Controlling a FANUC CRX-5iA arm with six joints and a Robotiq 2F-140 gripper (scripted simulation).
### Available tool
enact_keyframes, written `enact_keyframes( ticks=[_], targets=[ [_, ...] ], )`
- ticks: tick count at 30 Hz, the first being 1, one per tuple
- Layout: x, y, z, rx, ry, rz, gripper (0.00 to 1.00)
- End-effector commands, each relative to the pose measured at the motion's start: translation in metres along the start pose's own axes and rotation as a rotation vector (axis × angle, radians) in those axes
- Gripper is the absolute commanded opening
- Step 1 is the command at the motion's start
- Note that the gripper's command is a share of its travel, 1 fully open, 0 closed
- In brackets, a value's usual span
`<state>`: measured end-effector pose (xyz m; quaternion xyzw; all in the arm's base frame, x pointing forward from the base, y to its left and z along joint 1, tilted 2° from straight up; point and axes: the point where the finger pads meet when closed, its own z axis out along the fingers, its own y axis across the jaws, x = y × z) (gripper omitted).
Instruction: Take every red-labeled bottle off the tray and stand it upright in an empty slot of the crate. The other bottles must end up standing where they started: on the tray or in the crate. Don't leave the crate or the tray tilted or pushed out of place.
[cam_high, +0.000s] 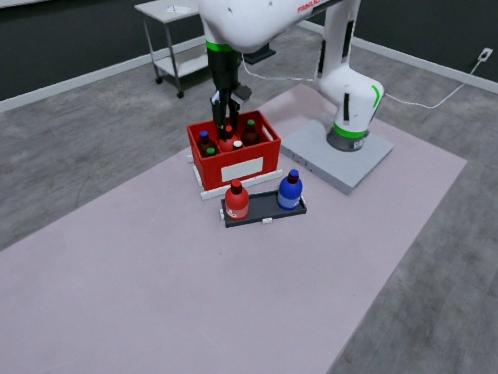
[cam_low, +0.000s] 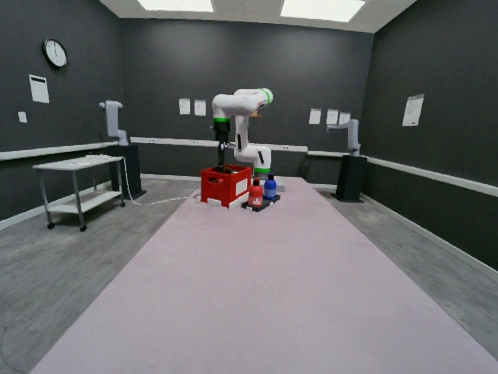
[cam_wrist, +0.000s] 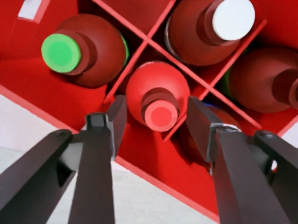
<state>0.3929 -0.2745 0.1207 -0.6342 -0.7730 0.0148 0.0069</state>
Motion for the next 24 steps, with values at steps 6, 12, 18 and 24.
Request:
enact_keyframes(
  ticks=[6,12,18,24],
  targets=[
    [-0.0004,0.0003,-0.0008,-0.001,-0.001,0.0,0.44],
    [-0.0004,0.0003,-0.0009,-0.001,-0.001,0.0,0.44],
    [-0.0004,0.0003,-0.0027,-0.001,-0.001,0.0,0.44],
    [-0.0004,0.0003,-0.0093,-0.001,-0.001,0.0,0.44]
  ],
)
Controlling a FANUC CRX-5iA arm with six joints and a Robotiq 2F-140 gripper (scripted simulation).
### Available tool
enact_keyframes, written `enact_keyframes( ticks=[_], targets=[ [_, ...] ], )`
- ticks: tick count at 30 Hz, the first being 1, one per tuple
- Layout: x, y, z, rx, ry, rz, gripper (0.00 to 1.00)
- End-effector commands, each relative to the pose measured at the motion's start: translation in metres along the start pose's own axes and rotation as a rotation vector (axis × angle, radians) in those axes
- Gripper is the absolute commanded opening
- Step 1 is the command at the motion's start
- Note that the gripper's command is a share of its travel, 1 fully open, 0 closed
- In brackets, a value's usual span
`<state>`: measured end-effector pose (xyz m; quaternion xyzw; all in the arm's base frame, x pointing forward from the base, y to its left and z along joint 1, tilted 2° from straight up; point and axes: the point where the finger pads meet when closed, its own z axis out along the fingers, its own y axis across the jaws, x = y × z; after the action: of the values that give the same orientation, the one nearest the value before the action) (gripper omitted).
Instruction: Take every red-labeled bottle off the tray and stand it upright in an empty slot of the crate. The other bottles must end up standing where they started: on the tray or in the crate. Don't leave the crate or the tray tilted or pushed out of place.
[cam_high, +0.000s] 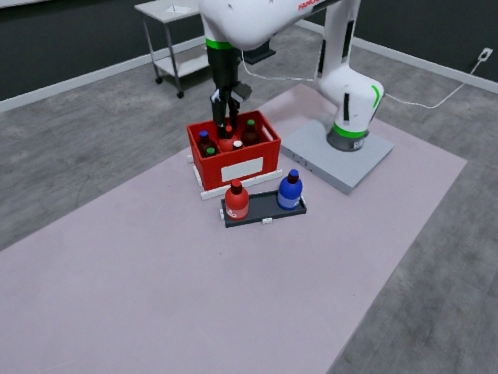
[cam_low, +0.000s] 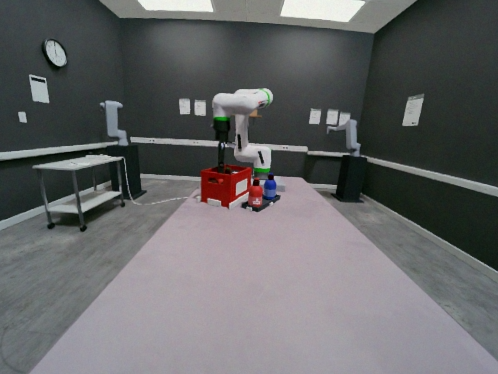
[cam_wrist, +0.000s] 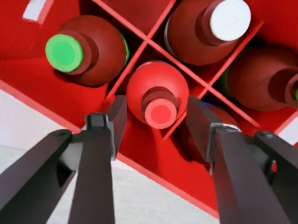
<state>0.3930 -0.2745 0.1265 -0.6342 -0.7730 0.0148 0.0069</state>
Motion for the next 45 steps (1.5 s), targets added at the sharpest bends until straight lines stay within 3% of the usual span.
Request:
enact_keyframes(
  ticks=[1,32,45],
  targets=[
    [0.0,0.0,-0.005,-0.001,-0.001,0.0,0.44],
    [0.0,0.0,-0.073,-0.001,-0.001,0.0,0.44],
    [0.0,0.0,-0.086,-0.001,-0.001,0.0,0.44]
  ],
)
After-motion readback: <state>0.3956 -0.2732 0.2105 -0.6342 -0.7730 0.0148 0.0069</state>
